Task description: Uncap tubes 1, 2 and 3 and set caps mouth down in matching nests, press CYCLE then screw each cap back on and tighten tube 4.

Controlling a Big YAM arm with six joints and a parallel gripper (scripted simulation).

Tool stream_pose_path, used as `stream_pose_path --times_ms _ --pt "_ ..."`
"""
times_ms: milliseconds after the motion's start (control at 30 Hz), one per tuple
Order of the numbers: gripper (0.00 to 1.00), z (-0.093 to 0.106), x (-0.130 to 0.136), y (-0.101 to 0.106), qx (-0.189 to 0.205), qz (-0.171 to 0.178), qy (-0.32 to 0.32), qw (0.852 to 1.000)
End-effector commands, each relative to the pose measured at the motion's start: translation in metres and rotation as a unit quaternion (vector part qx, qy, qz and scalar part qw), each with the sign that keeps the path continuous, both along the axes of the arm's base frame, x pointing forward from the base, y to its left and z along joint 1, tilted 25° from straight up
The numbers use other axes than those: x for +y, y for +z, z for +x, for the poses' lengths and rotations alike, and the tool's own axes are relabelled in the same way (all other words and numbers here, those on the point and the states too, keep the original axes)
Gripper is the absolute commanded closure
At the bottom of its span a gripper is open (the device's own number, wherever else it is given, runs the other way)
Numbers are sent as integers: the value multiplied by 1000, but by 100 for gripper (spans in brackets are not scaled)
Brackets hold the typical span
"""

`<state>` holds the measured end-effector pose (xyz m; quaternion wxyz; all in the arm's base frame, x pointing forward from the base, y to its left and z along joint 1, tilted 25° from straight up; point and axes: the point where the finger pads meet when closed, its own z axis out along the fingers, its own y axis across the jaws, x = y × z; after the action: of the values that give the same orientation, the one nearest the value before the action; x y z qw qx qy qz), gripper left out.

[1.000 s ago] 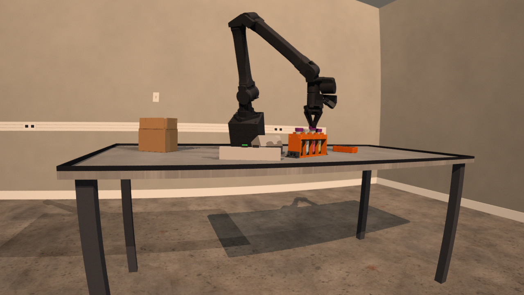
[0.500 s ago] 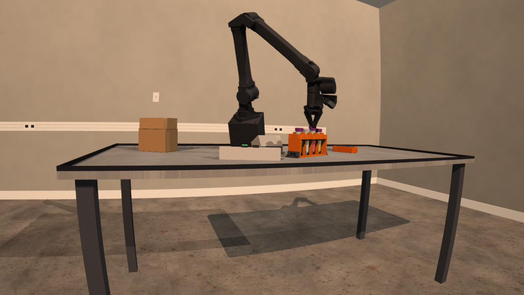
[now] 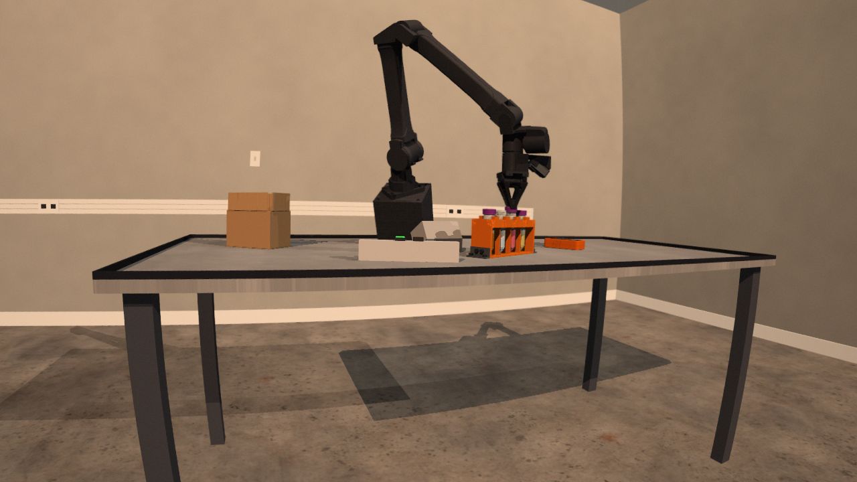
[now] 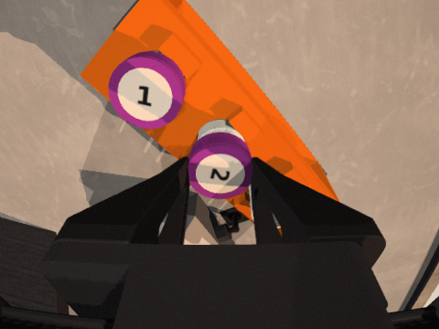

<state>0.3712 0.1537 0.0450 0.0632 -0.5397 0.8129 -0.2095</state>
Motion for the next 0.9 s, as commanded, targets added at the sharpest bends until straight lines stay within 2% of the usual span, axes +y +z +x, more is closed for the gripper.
stream_pose_path --times_ms 0,867 --pt "100 3 8 -4 -3 3 5 1000" --pt "100 8 8 0 -6 4 4 1000"
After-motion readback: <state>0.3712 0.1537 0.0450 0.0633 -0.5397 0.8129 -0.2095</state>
